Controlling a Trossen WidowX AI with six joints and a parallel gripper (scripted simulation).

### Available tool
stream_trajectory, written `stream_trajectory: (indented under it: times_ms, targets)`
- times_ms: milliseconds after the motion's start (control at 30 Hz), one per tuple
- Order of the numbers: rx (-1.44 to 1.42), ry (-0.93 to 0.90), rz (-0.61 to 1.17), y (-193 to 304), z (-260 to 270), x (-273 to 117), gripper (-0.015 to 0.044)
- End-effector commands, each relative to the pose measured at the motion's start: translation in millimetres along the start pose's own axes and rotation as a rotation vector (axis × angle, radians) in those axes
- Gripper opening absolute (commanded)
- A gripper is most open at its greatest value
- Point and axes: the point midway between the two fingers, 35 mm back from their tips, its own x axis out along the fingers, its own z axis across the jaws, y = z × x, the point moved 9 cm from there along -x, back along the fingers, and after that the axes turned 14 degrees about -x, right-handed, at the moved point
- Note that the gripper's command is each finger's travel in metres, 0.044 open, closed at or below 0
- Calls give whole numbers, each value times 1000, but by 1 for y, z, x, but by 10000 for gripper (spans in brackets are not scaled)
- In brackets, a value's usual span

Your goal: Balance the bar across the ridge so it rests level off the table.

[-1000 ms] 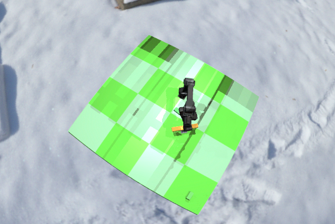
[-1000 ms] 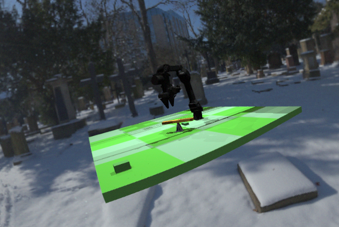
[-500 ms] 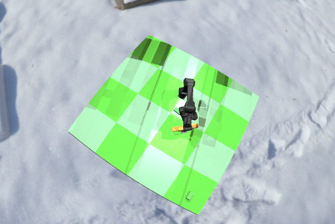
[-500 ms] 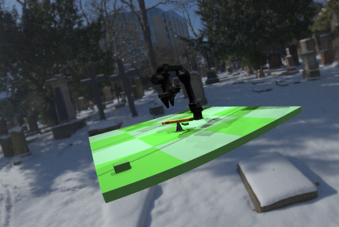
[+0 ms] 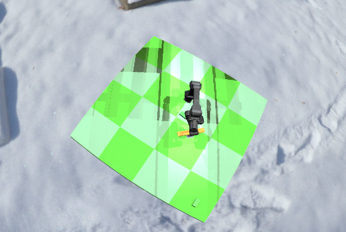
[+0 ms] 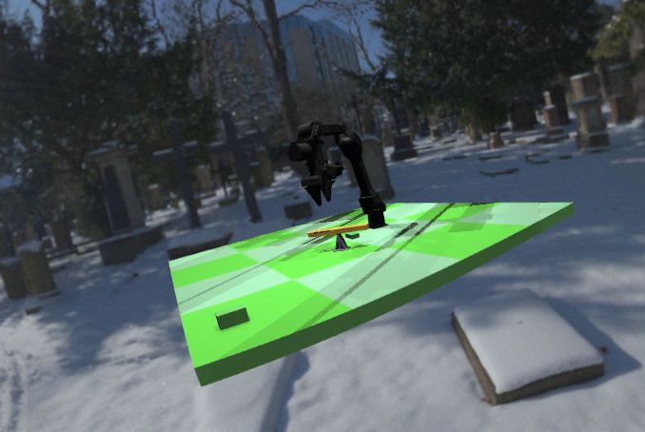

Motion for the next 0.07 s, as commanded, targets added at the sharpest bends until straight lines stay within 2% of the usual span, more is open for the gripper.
stream_trajectory:
  times_ms: [0,33]
  targets:
    - [0,-2,-1,0,0,0,440]
    - [0,-2,-1,0,0,0,440]
